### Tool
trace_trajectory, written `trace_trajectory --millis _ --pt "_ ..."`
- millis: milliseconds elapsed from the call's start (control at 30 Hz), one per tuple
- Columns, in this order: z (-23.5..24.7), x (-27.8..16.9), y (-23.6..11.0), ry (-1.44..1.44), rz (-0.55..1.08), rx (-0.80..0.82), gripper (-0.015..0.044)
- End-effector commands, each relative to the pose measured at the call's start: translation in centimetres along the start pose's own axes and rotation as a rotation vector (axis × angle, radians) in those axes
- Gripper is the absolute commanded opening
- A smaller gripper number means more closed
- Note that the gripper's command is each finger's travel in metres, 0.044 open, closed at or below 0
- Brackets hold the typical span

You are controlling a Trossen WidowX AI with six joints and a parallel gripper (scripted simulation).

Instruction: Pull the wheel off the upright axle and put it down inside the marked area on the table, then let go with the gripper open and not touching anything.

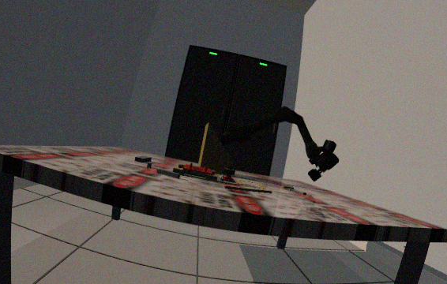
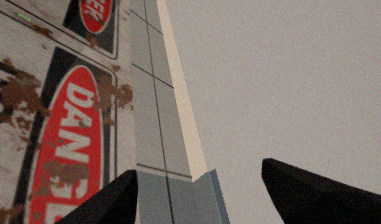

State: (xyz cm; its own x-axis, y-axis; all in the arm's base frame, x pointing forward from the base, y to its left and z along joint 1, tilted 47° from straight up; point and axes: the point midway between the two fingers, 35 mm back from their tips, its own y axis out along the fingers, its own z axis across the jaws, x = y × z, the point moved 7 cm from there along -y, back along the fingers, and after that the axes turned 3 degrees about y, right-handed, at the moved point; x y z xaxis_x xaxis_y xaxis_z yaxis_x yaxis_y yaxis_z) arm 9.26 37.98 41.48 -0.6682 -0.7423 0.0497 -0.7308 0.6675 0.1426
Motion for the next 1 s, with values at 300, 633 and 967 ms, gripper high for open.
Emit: trace_trajectory --millis 300,633,967 --pt "4.2 -8.0 -12.0 0.464 0.423 -0.017 0.03" --pt "8.8 -10.5 -23.7 0.89 0.771 -0.134 0.03" --pt "14.2 -8.8 -35.4 1.334 1.071 -0.354 0.03"
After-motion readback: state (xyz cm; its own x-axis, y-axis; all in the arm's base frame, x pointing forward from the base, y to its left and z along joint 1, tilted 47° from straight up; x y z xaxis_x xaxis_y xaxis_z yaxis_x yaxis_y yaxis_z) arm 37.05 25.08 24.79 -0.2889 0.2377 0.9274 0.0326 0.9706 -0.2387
